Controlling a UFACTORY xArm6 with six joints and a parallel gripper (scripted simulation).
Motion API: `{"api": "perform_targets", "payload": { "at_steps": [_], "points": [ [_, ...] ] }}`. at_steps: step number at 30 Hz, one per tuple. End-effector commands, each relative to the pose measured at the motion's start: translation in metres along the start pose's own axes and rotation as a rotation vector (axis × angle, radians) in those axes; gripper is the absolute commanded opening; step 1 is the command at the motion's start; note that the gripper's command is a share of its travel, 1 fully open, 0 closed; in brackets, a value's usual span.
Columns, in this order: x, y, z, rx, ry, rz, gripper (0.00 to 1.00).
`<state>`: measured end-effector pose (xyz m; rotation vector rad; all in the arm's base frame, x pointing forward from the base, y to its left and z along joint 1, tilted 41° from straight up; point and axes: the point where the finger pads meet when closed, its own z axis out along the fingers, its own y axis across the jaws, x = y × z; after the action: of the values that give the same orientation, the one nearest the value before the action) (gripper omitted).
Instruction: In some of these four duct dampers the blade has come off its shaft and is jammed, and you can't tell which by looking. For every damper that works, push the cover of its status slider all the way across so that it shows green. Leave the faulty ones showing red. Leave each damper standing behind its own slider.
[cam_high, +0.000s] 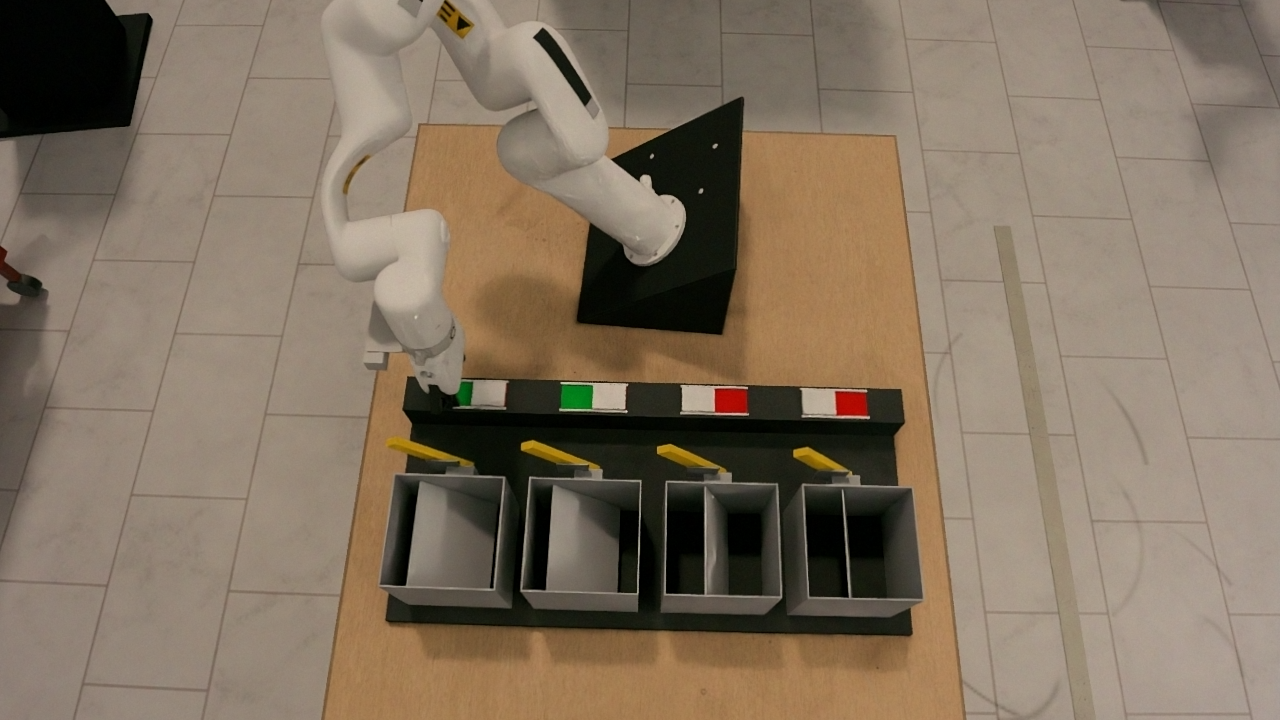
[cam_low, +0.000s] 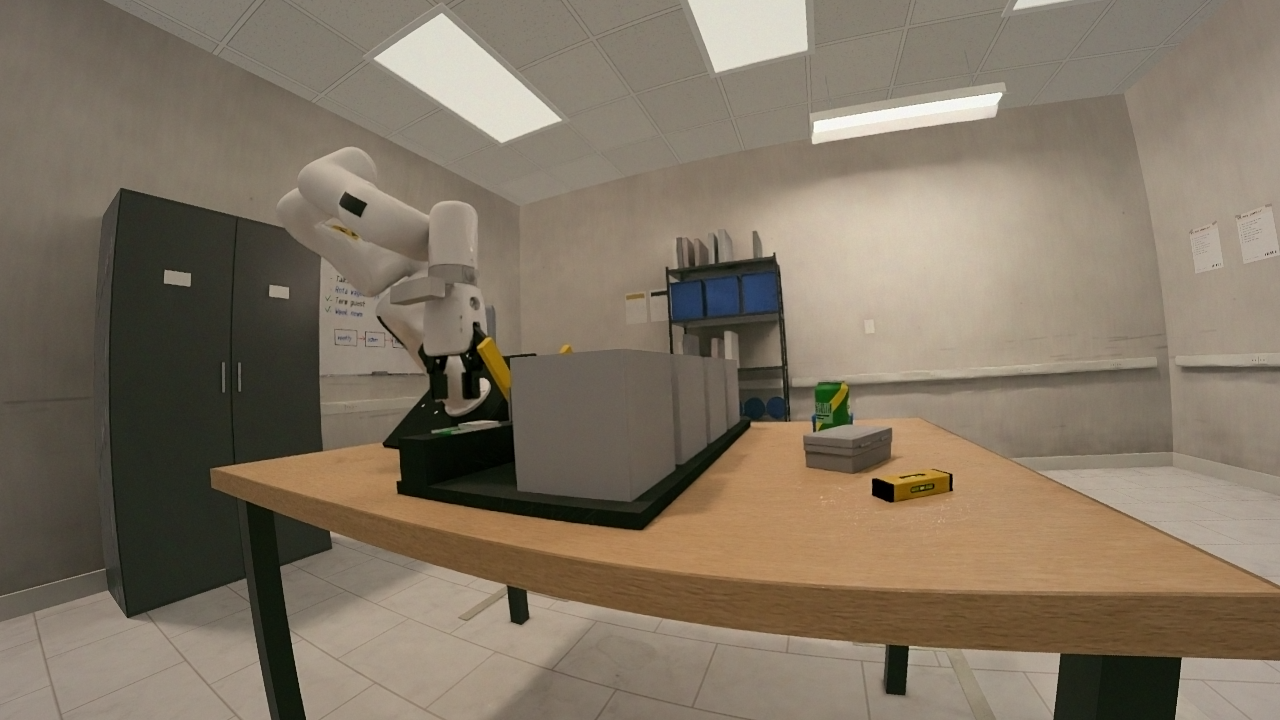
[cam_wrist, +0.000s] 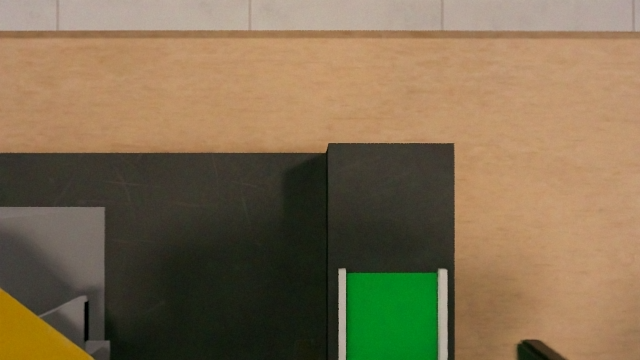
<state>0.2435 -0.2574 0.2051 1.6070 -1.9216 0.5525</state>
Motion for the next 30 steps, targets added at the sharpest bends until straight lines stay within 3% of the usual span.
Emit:
{"api": "perform_targets", "payload": {
  "at_steps": [1, 16, 30],
  "points": [
    [0.001, -0.001, -0.012, 0.003, 0.001, 0.001, 1.0],
    [0.001, -0.001, -0.052, 0.003, 0.001, 0.001, 1.0],
    [0.001, -0.001, -0.055, 0.003, 0.001, 0.001, 1.0]
  ]
}}
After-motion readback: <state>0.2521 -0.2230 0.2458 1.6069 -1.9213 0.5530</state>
